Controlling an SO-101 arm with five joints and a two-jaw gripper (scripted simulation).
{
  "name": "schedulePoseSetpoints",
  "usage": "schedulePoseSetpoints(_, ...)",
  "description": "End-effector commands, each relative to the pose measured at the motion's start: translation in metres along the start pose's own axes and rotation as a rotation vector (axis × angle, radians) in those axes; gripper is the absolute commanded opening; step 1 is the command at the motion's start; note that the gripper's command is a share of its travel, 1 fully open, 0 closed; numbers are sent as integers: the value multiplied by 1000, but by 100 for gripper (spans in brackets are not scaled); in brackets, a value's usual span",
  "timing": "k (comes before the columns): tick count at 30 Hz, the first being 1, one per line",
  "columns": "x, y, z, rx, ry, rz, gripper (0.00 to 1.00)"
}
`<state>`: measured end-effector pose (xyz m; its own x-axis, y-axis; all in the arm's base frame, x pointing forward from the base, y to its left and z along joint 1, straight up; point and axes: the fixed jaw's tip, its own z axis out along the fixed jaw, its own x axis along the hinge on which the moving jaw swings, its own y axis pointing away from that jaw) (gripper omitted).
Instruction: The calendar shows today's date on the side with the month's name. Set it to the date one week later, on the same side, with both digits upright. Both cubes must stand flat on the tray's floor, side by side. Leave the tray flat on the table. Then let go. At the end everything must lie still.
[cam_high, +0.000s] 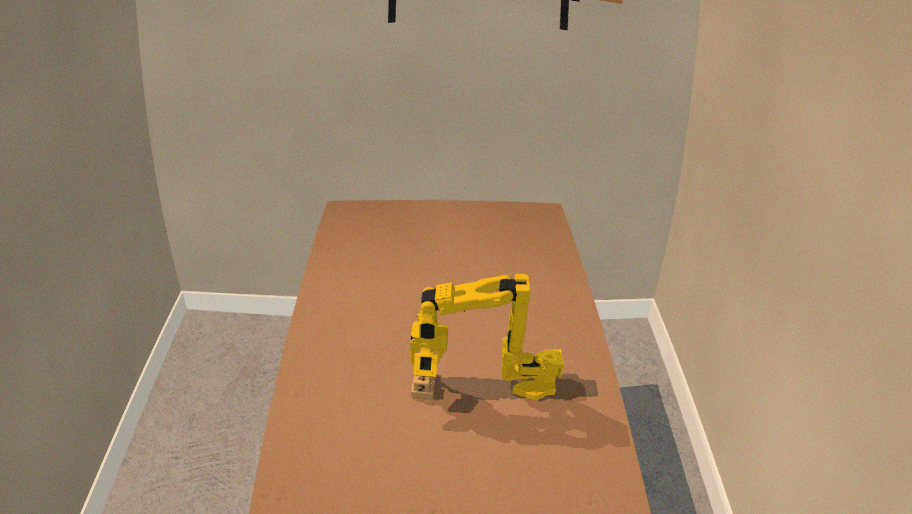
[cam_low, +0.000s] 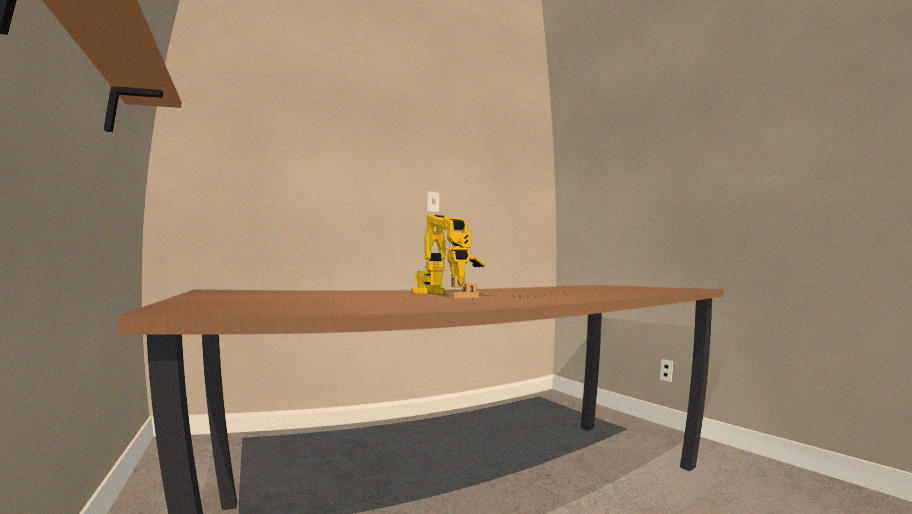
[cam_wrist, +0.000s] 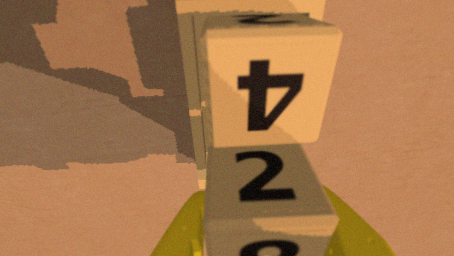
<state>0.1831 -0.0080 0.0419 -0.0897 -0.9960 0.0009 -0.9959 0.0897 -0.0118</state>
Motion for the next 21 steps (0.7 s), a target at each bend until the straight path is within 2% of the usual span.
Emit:
schedulePoseSetpoints(1,-2,-3,-2,27,-3,1,0)
schedulePoseSetpoints(21,-2,-3,4,27,-3,1,0)
